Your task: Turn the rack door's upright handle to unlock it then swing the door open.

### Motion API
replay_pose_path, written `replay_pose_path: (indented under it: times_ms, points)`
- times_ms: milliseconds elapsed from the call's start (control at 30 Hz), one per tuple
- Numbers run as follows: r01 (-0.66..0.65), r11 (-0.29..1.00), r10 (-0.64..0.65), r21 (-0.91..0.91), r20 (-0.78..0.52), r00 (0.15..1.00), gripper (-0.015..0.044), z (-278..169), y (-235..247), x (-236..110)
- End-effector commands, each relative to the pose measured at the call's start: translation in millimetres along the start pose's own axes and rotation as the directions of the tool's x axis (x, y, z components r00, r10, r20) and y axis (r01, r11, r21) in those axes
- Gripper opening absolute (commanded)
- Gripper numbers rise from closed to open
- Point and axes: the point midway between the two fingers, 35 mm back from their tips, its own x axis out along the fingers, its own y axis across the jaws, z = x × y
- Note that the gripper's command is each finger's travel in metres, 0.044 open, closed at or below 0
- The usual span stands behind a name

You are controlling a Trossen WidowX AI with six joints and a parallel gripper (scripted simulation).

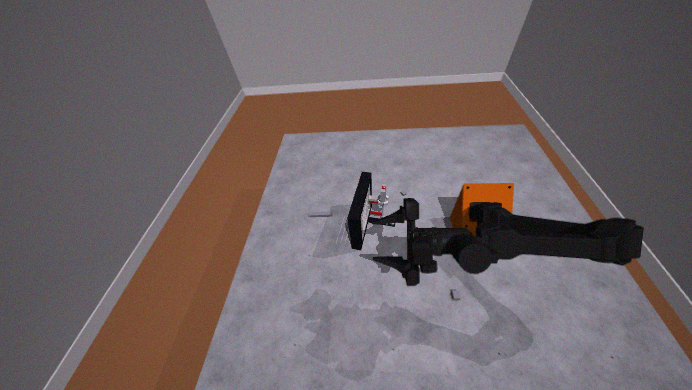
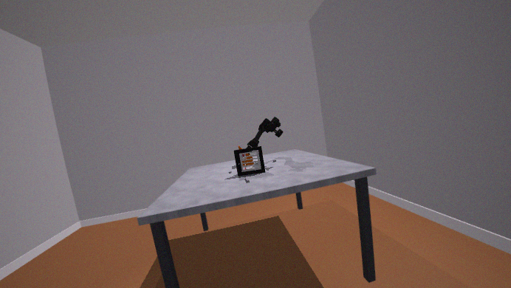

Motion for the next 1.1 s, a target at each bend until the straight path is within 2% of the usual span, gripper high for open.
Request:
replay_pose_path:
  times_ms: [0,133,567,1067]
  points:
    - [0.000,1.000,0.000,-0.001,-0.004,1.000,0.0374,-0.6,-0.2,0.6]
    - [0.000,1.000,-0.002,-0.025,-0.088,0.996,0.0283,-13.0,-5.5,11.4]
    - [-0.027,0.997,-0.005,-0.073,-0.403,0.915,0.0283,-65.9,-31.2,42.1]
    - [-0.081,0.997,0.049,-0.014,-0.698,0.715,0.0283,-127.0,-62.4,53.9]
